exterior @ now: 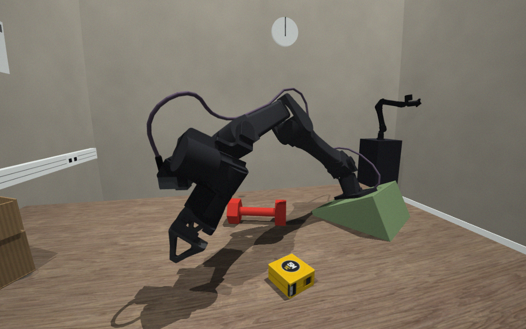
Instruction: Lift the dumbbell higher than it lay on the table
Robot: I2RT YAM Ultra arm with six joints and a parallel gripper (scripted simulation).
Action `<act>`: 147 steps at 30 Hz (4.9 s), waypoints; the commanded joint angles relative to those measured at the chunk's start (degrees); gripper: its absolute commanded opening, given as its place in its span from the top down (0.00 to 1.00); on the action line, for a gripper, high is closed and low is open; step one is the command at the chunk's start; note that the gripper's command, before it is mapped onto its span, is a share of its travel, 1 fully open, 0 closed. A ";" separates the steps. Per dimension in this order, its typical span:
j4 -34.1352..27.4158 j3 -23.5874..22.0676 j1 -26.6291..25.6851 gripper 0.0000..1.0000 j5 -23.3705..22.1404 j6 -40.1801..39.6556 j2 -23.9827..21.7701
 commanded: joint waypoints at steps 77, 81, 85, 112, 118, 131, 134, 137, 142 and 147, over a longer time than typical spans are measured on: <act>-20.22 -54.40 -22.34 0.00 -26.71 0.56 -54.87; -18.24 -55.74 -22.99 0.00 -26.93 -0.24 -54.77; -17.09 -56.53 -23.49 0.00 -26.95 -0.70 -54.37; -2.70 -64.45 -28.08 0.00 -27.82 -6.32 -50.53; -1.69 -64.91 -28.39 0.00 -27.58 -6.71 -50.00; -1.63 -64.91 -28.56 0.00 -27.60 -6.72 -50.38; -1.63 -64.91 -28.56 0.00 -27.60 -6.72 -50.38; -1.63 -64.91 -28.56 0.00 -27.60 -6.72 -50.38; -1.63 -64.91 -28.56 0.00 -27.60 -6.72 -50.38; -1.63 -64.91 -28.56 0.00 -27.60 -6.72 -50.38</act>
